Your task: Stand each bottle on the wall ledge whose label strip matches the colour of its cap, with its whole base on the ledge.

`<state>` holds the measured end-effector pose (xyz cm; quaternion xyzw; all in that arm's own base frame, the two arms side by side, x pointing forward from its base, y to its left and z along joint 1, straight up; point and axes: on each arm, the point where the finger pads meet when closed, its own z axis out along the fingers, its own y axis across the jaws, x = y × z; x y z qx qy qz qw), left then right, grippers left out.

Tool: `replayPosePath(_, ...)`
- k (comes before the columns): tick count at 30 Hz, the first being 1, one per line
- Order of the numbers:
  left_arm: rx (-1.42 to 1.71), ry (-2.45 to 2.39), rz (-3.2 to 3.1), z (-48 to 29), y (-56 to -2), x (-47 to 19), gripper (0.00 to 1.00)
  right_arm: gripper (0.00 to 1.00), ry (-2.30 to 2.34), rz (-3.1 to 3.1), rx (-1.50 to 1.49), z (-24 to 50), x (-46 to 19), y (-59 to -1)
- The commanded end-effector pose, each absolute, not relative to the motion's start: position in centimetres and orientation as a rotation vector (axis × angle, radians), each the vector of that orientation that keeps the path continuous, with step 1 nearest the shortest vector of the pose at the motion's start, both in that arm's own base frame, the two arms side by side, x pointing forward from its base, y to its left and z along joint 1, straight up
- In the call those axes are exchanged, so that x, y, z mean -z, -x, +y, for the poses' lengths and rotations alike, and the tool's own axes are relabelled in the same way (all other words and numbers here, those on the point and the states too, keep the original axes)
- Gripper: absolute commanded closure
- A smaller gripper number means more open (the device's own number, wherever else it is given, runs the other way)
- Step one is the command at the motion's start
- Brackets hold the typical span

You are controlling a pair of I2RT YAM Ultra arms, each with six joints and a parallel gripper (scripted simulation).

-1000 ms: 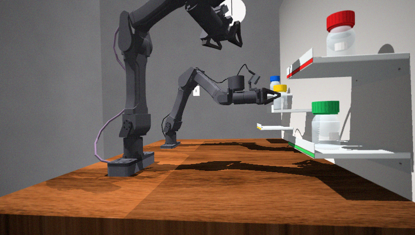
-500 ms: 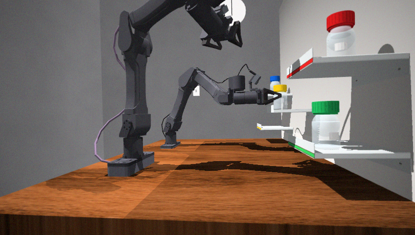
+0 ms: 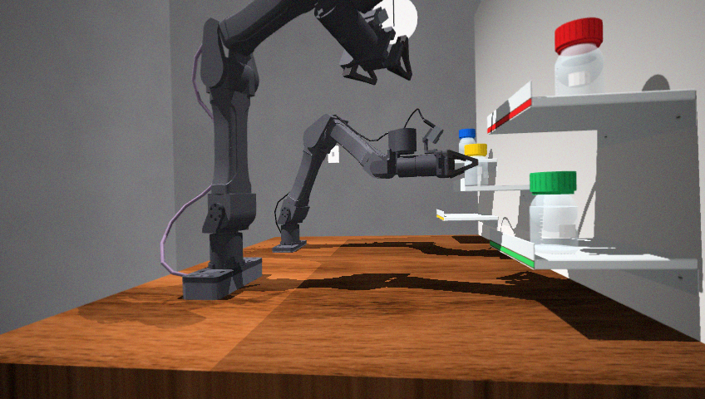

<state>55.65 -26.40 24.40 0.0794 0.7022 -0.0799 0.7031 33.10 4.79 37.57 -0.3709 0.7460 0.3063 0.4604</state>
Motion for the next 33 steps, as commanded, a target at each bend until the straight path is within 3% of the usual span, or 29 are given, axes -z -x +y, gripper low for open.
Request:
replayPosePath(1, 0.175, -0.165, 1.549, -26.3, -55.9, -25.5, 0.6, 0.12, 0.913, 1.808, -0.767, 5.0, -38.5, -32.8)
replayPosePath(3, 0.175, -0.165, 1.549, -26.3, -55.9, -25.5, 0.83, 0.12, 0.913, 1.808, -0.767, 5.0, -38.5, -32.8)
replayPosePath(5, 0.175, -0.165, 1.549, -26.3, -55.9, -25.5, 0.83, 0.12, 0.913, 1.808, -0.767, 5.0, -38.5, -32.8)
replayPosePath(6, 0.175, -0.165, 1.549, -26.3, -55.9, -25.5, 0.94, 0.12, 0.913, 1.808, -0.767, 5.0, -38.5, -32.8)
replayPosePath(10, 0.177, -0.161, 1.541, -26.2, -55.7, -26.9, 0.49, 0.12, 0.913, 1.808, -0.767, 5.0, -38.5, -32.8)
replayPosePath(20, 0.176, -0.159, 1.541, -26.0, -55.5, -34.5, 0.48, 0.12, 0.913, 1.808, -0.767, 5.0, -38.5, -32.8)
replayPosePath(33, 0.211, -0.165, 1.5, -26.9, -54.3, -36.7, 0.48, 0.12, 0.913, 1.808, -0.767, 5.0, -38.5, -32.8)
